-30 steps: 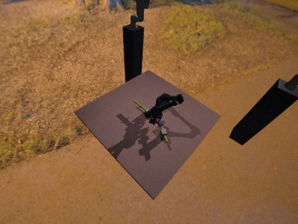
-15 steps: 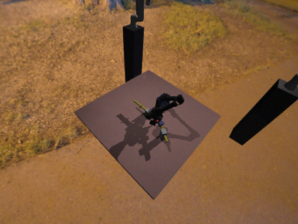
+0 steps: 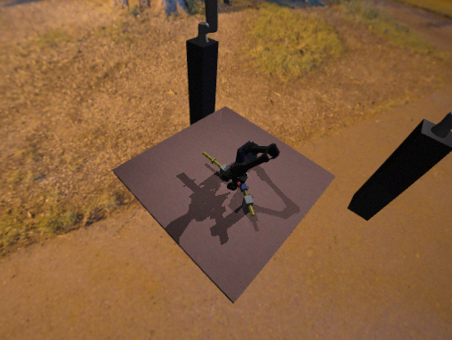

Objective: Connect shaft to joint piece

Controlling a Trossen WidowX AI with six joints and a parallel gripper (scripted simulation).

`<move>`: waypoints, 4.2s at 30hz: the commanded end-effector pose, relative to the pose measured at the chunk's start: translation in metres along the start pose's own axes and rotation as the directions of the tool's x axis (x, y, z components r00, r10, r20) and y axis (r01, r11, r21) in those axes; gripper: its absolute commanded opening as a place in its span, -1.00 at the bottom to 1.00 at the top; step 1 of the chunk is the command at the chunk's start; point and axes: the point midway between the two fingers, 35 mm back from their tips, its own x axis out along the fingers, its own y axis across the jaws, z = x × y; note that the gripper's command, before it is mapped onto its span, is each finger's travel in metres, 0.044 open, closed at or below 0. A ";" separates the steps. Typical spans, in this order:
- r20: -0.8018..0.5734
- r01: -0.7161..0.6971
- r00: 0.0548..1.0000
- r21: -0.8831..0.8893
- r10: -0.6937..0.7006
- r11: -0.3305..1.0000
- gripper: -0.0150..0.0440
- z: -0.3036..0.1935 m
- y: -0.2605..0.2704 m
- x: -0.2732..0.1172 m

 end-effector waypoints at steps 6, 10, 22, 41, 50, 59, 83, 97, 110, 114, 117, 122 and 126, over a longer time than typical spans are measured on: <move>0.006 0.001 1.000 0.002 -0.001 1.000 0.12 0.001 0.000 0.000; 0.006 0.001 1.000 0.002 -0.001 1.000 0.12 0.001 0.000 0.000; 0.006 0.001 1.000 0.002 -0.001 1.000 0.12 0.001 0.000 0.000; 0.006 0.001 1.000 0.002 -0.001 1.000 0.12 0.001 0.000 0.000; 0.006 0.001 1.000 0.002 -0.001 1.000 0.12 0.001 0.000 0.000; 0.006 0.001 1.000 0.002 -0.001 1.000 0.12 0.001 0.000 0.000; 0.006 0.001 1.000 0.002 -0.001 1.000 0.12 0.001 0.000 0.000; 0.000 0.000 1.000 0.000 0.000 1.000 0.01 0.000 0.000 0.000; -0.009 0.000 1.000 0.004 0.000 1.000 -0.49 0.000 0.000 0.000; -0.055 0.004 0.998 0.023 -0.003 1.000 -0.49 -0.001 0.001 -0.002; -0.105 0.009 0.994 0.043 -0.004 0.999 -0.49 -0.002 0.002 -0.005; -0.189 0.016 0.982 0.076 -0.001 0.997 -0.49 -0.003 0.003 -0.009; -0.251 0.021 0.968 0.101 0.005 0.995 -0.49 -0.003 0.005 -0.012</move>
